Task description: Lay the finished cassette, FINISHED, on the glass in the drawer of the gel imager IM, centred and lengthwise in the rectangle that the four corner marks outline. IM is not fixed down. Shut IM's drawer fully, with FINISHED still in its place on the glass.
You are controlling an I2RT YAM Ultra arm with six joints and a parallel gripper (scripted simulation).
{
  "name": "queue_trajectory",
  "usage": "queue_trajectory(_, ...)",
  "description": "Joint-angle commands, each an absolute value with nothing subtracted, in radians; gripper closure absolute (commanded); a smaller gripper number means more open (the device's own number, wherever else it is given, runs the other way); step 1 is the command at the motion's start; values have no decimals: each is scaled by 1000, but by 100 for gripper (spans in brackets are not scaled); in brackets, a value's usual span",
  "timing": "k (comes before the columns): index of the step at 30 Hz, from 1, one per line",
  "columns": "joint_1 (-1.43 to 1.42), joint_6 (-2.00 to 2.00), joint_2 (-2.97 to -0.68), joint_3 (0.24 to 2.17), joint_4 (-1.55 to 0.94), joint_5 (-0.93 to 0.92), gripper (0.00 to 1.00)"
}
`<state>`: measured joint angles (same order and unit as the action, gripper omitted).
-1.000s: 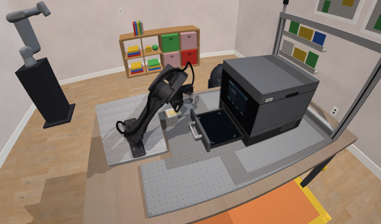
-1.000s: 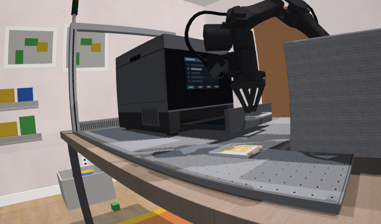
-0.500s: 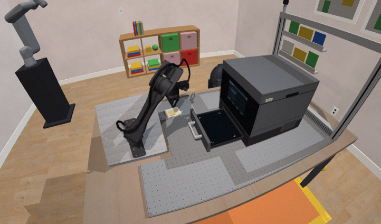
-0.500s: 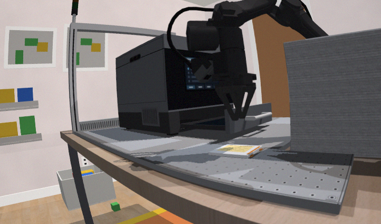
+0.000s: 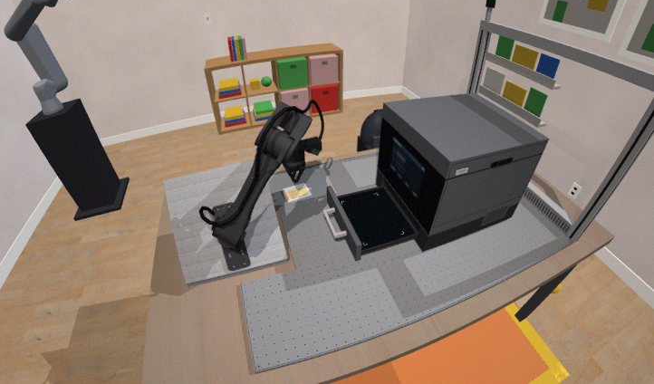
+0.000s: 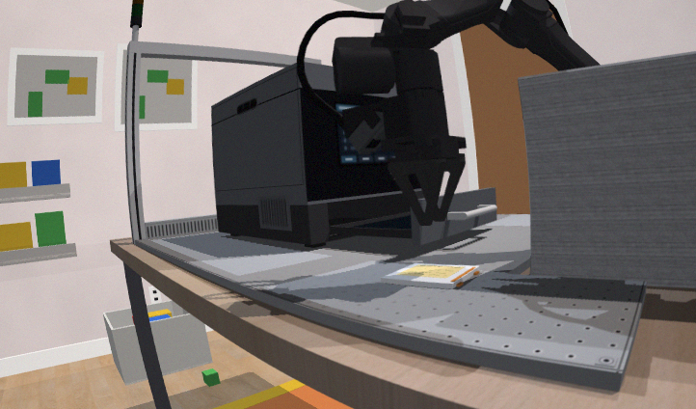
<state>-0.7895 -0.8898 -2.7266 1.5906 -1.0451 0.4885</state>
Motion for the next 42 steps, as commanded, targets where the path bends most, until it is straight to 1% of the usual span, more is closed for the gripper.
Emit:
queue_trajectory(1, -810, -902, -2695, 1610, -1059, 495, 65)
queue_trajectory(23, -810, -901, -2695, 1611, -1057, 495, 65)
queue_trajectory(24, -810, -901, -2695, 1611, -1057, 495, 0)
queue_trajectory(42, -810, -901, -2695, 1611, -1057, 495, 0)
